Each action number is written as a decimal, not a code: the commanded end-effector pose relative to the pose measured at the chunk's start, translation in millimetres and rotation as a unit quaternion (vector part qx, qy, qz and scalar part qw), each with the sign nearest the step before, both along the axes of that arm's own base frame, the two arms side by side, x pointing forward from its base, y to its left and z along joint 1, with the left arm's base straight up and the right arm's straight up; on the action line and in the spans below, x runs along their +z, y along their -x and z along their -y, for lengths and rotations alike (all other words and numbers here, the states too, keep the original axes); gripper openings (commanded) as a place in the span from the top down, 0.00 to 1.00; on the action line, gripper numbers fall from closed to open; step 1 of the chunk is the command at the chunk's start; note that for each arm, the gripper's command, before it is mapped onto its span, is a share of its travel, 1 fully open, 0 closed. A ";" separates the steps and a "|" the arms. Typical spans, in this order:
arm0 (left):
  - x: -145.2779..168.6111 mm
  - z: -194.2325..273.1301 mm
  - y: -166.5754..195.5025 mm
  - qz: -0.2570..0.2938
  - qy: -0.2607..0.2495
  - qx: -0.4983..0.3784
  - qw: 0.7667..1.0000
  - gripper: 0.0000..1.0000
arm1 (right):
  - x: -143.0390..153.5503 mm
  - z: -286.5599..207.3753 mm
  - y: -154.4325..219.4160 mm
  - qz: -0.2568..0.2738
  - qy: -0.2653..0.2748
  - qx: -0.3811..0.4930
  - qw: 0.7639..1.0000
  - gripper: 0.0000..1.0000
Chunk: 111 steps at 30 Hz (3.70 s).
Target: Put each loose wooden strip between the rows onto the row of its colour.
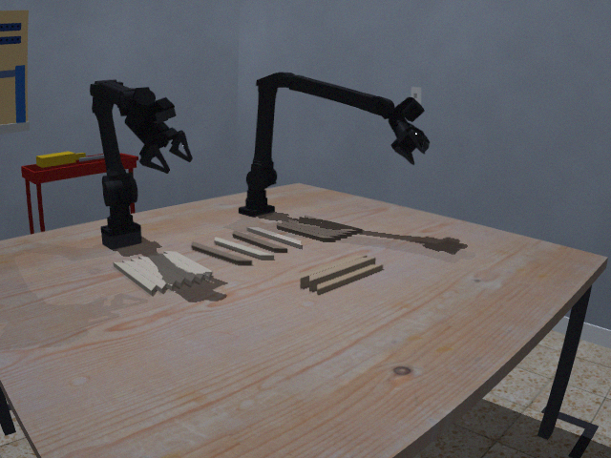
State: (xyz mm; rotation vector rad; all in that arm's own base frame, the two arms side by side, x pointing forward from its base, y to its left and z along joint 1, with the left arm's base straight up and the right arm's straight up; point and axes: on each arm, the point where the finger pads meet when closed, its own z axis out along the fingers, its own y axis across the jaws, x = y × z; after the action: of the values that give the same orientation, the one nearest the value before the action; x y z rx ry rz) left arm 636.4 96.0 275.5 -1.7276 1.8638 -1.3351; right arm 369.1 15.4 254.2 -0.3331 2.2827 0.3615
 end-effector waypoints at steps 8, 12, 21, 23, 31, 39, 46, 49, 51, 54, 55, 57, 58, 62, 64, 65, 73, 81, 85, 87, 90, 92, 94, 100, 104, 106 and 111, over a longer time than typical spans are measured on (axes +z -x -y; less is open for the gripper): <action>-71.2 108.0 22.1 -0.138 -0.046 -0.078 0.986 0.48 | -2.7 -13.7 34.9 0.012 0.032 0.058 0.998 0.00; -95.5 145.3 45.4 -0.193 -0.066 -0.113 0.972 0.48 | -18.9 -16.9 51.0 -0.001 0.037 0.071 0.997 0.00; -133.6 233.0 116.9 -0.307 -0.093 -0.219 0.921 0.48 | -45.7 -25.0 83.3 -0.020 0.051 0.104 0.993 0.00; -133.6 233.0 116.9 -0.307 -0.093 -0.219 0.921 0.48 | -45.7 -25.0 83.3 -0.020 0.051 0.104 0.993 0.00; -156.1 321.2 187.1 -0.359 -0.127 -0.341 0.859 0.48 | -52.6 -40.3 105.7 -0.007 0.061 0.154 0.986 0.00; -177.2 397.4 209.1 -0.300 -0.199 -0.426 0.830 0.48 | -45.2 -57.1 117.8 0.022 0.064 0.203 0.977 0.00; -199.3 444.4 232.6 -0.250 -0.270 -0.478 0.798 0.48 | -45.2 -70.8 131.5 0.040 0.058 0.238 0.969 0.00; -211.3 465.0 249.1 -0.227 -0.308 -0.502 0.776 0.48 | -42.8 -76.6 137.2 0.052 0.059 0.256 0.964 0.00; -219.2 477.8 261.4 -0.213 -0.333 -0.517 0.759 0.48 | -39.6 -78.2 138.1 0.058 0.060 0.260 0.962 0.00; -229.3 495.5 280.8 -0.192 -0.370 -0.539 0.732 0.48 | -32.4 -78.6 136.5 0.066 0.062 0.262 0.961 0.00; -231.8 501.1 287.0 -0.185 -0.381 -0.545 0.723 0.48 | -32.2 -78.7 136.3 0.066 0.062 0.262 0.961 0.00; -231.8 501.1 287.0 -0.185 -0.381 -0.545 0.723 0.48 | -32.2 -78.7 136.3 0.066 0.062 0.262 0.961 0.00; -231.9 508.2 291.0 -0.176 -0.392 -0.550 0.716 0.48 | -33.5 -75.8 133.2 0.064 0.062 0.256 0.962 0.00; -242.5 522.9 315.9 -0.157 -0.433 -0.569 0.681 0.48 | -33.4 -75.8 133.0 0.065 0.063 0.256 0.962 0.00; -246.3 525.9 323.0 -0.153 -0.444 -0.574 0.671 0.48 | -33.4 -75.8 133.0 0.065 0.063 0.256 0.962 0.00; -248.0 526.8 325.6 -0.151 -0.449 -0.575 0.668 0.48 | -33.4 -75.8 133.0 0.065 0.063 0.256 0.962 0.00; -266.2 524.8 333.3 -0.155 -0.458 -0.573 0.662 0.48 | -33.4 -75.8 133.0 0.065 0.063 0.256 0.962 0.00; -260.4 527.3 322.8 -0.144 -0.453 -0.567 0.673 0.58 | -33.3 -75.5 132.6 0.063 0.061 0.252 0.964 0.00; -260.5 524.9 324.5 -0.146 -0.454 -0.567 0.672 0.66 | -33.3 -75.5 132.6 0.063 0.061 0.252 0.964 0.00; -260.9 524.5 324.8 -0.146 -0.454 -0.567 0.672 0.70 | -33.3 -75.5 132.6 0.063 0.061 0.252 0.964 0.00; -259.1 526.5 323.4 -0.144 -0.453 -0.567 0.673 0.75 | -33.3 -75.5 132.6 0.063 0.061 0.252 0.964 0.00; -255.9 530.0 320.8 -0.140 -0.452 -0.566 0.675 0.77 | -33.3 -75.5 132.6 0.063 0.061 0.252 0.964 0.00; -256.3 529.6 321.1 -0.140 -0.452 -0.566 0.675 0.78 | -33.3 -75.5 132.6 0.063 0.061 0.252 0.964 0.00; -210.1 535.8 317.5 -0.129 -0.450 -0.564 0.680 0.78 | -33.3 -75.5 132.6 0.063 0.061 0.252 0.964 0.00; -187.7 535.5 318.4 -0.129 -0.449 -0.563 0.682 0.78 | -33.3 -75.5 132.6 0.063 0.061 0.252 0.964 0.00; -187.4 535.8 318.5 -0.129 -0.449 -0.562 0.682 0.78 | -33.3 -75.5 132.6 0.063 0.061 0.252 0.964 0.00; -195.0 516.6 316.9 -0.127 -0.453 -0.573 0.671 0.78 | -33.3 -75.5 132.6 0.063 0.061 0.252 0.964 0.00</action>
State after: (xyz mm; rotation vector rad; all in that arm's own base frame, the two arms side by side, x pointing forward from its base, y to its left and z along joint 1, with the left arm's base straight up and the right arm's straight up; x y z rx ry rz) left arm 296.5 -414.6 43.8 -0.1254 3.1593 0.0414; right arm 230.4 91.1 207.1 -0.9743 2.1035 0.4572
